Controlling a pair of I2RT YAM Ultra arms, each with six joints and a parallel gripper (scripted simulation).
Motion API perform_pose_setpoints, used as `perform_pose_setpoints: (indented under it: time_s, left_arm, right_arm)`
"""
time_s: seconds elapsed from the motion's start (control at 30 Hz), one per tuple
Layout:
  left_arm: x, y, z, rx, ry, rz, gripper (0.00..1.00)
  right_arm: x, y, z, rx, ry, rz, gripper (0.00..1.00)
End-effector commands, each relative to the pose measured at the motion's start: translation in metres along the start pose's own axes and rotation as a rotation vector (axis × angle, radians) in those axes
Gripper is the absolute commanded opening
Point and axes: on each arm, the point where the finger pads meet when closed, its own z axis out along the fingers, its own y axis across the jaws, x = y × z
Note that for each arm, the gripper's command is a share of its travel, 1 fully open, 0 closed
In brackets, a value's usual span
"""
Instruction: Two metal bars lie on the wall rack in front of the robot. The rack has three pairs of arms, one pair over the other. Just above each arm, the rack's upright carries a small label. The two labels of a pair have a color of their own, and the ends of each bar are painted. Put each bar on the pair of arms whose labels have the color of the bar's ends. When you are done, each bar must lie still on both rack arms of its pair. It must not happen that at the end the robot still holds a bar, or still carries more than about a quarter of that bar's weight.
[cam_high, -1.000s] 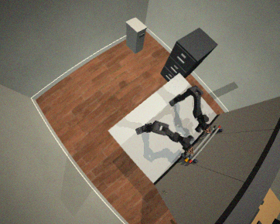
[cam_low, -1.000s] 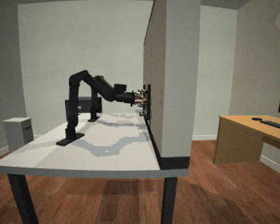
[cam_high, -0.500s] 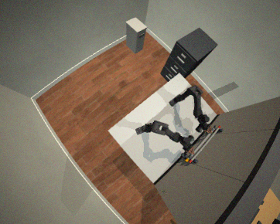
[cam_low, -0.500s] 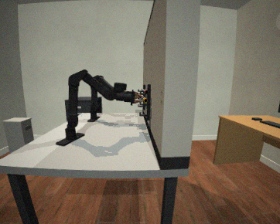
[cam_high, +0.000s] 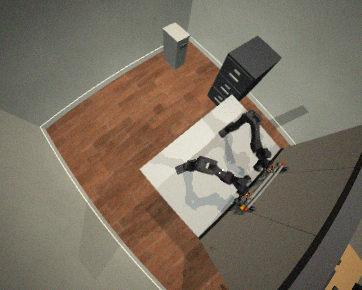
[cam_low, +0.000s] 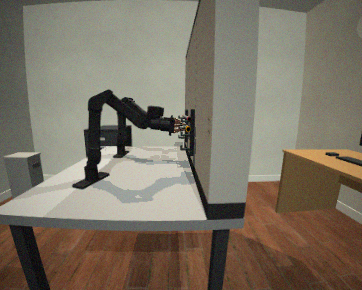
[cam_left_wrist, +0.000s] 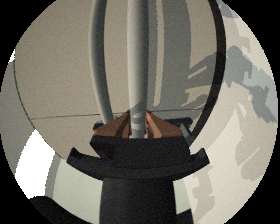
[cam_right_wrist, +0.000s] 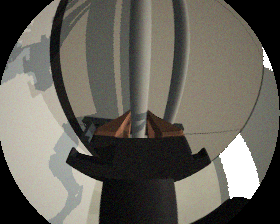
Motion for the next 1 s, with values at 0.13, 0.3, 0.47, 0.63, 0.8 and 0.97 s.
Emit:
perform_pose_setpoints:
  time_s: [0.13, 0.3, 0.47, 0.63, 0.8, 0.97]
  left_arm:
    - [0.003, 0.047, -0.005, -0.096, 0.01, -0.004, 0.0]
    - [0.004, 0.046, -0.006, -0.095, 0.011, -0.004, 0.0]
    - [0.003, 0.046, -0.011, -0.095, 0.011, -0.004, 0.0]
    - [0.003, 0.047, -0.015, -0.095, 0.011, -0.004, 0.0]
    - [0.003, 0.047, -0.018, -0.095, 0.011, -0.004, 0.0]
    - [0.003, 0.043, -0.022, -0.095, 0.011, -0.003, 0.0]
  right_arm:
    - [0.001, -0.045, -0.005, 0.087, 0.004, 0.014, 0.0]
    - [0.0, -0.045, -0.006, 0.086, 0.004, 0.015, 0.0]
    - [0.0, -0.044, -0.011, 0.086, 0.004, 0.015, 0.0]
    - [0.0, -0.044, -0.015, 0.086, 0.004, 0.015, 0.0]
    - [0.0, -0.044, -0.018, 0.086, 0.004, 0.015, 0.0]
    - [0.0, -0.041, -0.022, 0.086, 0.004, 0.015, 0.0]
